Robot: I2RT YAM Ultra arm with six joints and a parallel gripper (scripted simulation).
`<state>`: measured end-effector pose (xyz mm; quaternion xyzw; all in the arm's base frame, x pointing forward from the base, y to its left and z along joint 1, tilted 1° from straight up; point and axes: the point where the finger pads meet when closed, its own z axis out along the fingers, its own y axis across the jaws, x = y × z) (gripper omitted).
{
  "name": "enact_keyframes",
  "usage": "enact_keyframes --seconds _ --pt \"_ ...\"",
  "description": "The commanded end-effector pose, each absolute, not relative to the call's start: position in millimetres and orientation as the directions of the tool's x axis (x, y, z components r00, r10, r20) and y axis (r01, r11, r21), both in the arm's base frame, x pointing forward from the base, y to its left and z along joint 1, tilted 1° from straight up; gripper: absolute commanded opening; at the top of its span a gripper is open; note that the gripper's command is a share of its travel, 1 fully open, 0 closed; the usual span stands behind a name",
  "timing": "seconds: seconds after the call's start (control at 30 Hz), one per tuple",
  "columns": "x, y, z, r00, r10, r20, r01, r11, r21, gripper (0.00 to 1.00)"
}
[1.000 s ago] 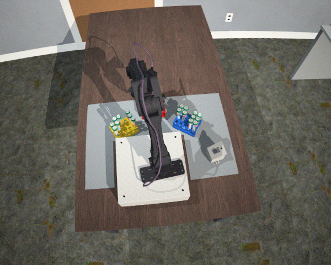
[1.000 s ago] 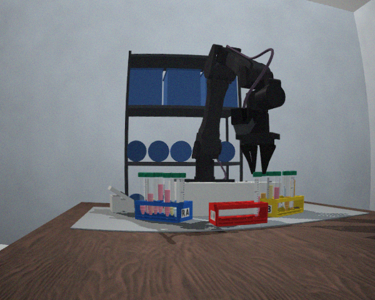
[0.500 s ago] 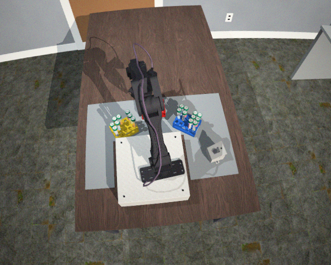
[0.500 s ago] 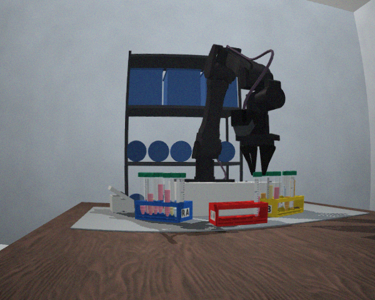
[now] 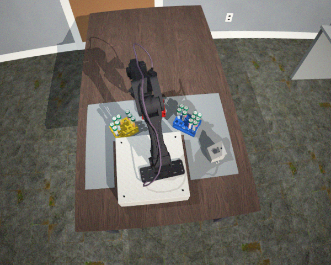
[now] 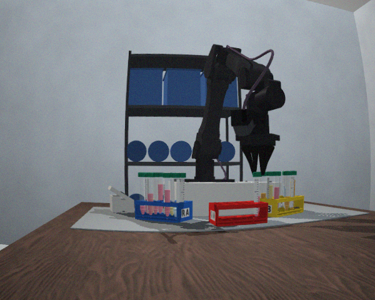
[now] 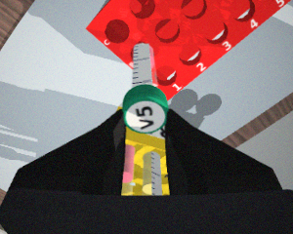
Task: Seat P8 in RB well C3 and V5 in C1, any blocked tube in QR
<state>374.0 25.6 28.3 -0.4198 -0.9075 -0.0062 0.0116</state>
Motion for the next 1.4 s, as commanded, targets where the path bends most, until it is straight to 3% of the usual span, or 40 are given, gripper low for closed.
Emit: enact_keyframes --seconds 0.0,1.37 --pt "377.3 26.5 31.1 -0.648 0.762 0.017 0.762 0.648 0.013 0.0" --pt "381.4 25.9 63.8 -0.649 0.761 -0.001 0.76 0.649 0.032 0.0"
